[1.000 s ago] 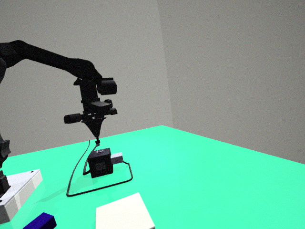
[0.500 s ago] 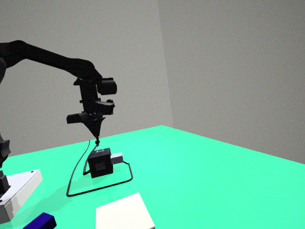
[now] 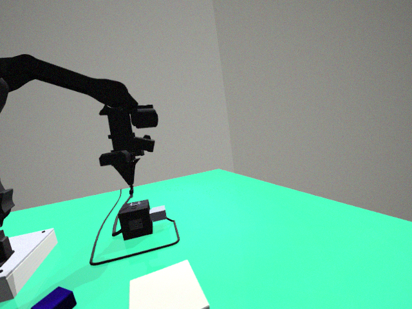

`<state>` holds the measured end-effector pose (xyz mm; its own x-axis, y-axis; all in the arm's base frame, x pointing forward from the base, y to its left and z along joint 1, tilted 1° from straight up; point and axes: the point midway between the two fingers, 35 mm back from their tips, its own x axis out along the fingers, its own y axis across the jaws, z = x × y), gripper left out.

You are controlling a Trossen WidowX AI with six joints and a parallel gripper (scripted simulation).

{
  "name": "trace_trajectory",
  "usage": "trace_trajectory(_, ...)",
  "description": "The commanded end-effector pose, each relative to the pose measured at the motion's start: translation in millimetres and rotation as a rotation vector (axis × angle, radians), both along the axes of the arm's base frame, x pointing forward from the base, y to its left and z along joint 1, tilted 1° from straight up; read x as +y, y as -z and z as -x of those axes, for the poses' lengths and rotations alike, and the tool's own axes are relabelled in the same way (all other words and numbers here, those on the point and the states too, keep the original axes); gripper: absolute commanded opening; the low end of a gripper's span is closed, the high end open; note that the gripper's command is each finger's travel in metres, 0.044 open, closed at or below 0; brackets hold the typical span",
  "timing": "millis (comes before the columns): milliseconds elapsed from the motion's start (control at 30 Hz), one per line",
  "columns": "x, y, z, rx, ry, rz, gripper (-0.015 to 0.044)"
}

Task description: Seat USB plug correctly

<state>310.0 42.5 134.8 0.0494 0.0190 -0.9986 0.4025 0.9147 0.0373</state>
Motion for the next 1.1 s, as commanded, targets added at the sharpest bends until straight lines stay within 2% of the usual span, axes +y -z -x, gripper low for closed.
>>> trace_trajectory(0,0.1,0.3,-0.1,-0.002,-0.11,0.005,0.0)
trace_trajectory(1067,0.1,0.3,-0.1,-0.018,-0.947,0.046,0.0)
